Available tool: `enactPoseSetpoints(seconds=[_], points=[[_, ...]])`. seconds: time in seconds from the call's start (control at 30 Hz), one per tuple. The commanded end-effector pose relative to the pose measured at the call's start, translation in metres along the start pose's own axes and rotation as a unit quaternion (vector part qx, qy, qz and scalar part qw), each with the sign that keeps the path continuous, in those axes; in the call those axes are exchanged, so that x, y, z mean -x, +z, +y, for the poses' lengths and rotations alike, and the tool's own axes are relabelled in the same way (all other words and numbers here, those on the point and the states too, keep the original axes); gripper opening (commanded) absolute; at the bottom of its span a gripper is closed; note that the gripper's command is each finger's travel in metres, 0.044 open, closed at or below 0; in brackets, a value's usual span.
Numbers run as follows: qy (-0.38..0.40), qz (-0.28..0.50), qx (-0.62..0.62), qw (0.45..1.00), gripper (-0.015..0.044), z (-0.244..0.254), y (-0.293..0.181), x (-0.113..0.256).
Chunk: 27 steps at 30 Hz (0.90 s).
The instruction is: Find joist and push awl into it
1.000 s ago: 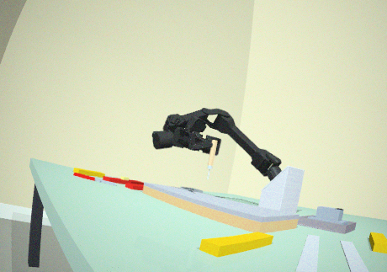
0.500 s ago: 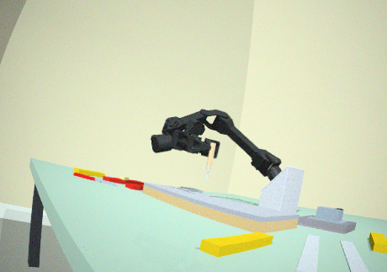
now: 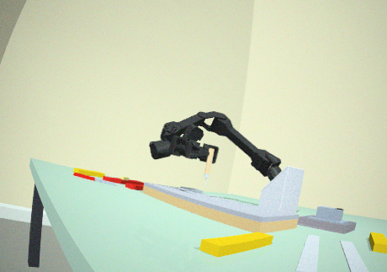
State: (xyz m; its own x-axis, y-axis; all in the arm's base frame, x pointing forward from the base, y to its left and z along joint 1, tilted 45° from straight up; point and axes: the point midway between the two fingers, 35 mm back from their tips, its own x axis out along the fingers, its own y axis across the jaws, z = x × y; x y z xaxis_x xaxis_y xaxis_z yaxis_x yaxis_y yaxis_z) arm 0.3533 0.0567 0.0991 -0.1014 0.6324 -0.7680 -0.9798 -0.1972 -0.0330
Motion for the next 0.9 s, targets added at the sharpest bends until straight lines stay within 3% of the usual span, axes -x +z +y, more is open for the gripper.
enactPoseSetpoints(seconds=[0.0, 0.87], points=[[0.002, 0.000, 0.001, 1.000, 0.0000, 0.001, -0.005, -0.002], [0.003, 0.001, 0.001, 1.000, 0.0000, 0.001, -0.041, -0.005]])
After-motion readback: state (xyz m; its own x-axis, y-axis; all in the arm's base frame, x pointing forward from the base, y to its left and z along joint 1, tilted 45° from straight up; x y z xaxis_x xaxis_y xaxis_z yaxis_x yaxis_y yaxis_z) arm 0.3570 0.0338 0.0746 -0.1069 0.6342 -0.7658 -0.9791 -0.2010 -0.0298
